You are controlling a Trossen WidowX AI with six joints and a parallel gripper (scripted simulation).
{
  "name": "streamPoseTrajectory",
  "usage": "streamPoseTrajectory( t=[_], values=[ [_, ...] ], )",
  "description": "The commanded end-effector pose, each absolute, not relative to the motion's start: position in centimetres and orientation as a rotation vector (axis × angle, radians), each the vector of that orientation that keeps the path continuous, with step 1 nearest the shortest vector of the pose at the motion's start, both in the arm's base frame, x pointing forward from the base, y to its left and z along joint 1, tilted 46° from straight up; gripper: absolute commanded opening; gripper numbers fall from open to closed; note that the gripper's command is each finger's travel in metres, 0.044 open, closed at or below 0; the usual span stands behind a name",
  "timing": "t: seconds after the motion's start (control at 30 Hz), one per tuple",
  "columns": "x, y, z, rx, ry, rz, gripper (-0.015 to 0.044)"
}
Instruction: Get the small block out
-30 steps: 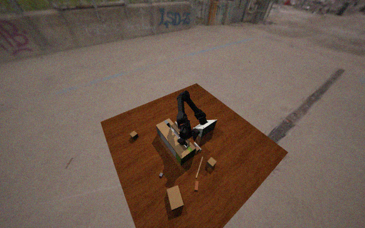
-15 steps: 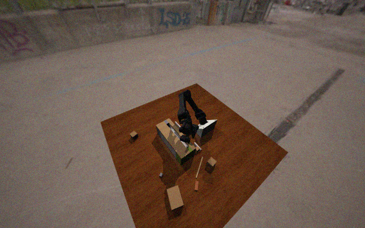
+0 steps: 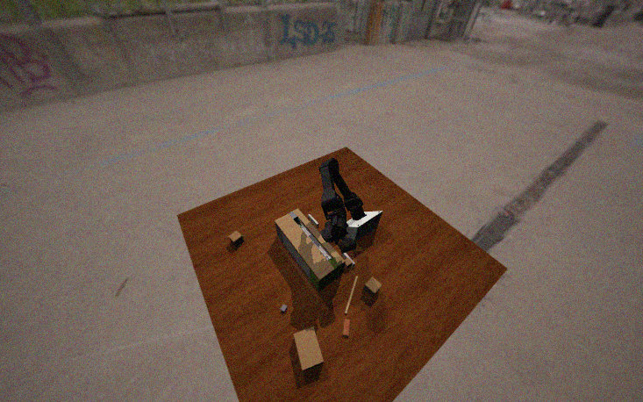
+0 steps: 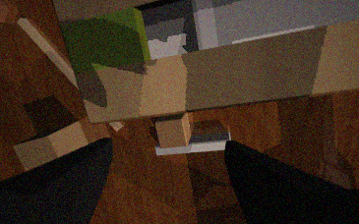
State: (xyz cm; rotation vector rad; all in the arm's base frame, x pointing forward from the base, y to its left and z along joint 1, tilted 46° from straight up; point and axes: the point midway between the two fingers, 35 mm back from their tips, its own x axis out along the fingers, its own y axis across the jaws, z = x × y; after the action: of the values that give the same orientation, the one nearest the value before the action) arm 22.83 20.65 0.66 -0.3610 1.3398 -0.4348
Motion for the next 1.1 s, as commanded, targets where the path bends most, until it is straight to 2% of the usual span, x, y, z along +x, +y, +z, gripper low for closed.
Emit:
streamPoseTrajectory(
  t=[0.0, 0.57, 1.07],
  values=[
    [21.7, 21.7, -0.1, -1.212, 1.390, 0.163, 0.0285],
    [20.4, 22.8, -0.8, -2.244, 1.233, 0.939, 0.0285],
    [19.2, 23.8, -1.4, -3.074, 0.816, 1.702, 0.0285]
  ],
)
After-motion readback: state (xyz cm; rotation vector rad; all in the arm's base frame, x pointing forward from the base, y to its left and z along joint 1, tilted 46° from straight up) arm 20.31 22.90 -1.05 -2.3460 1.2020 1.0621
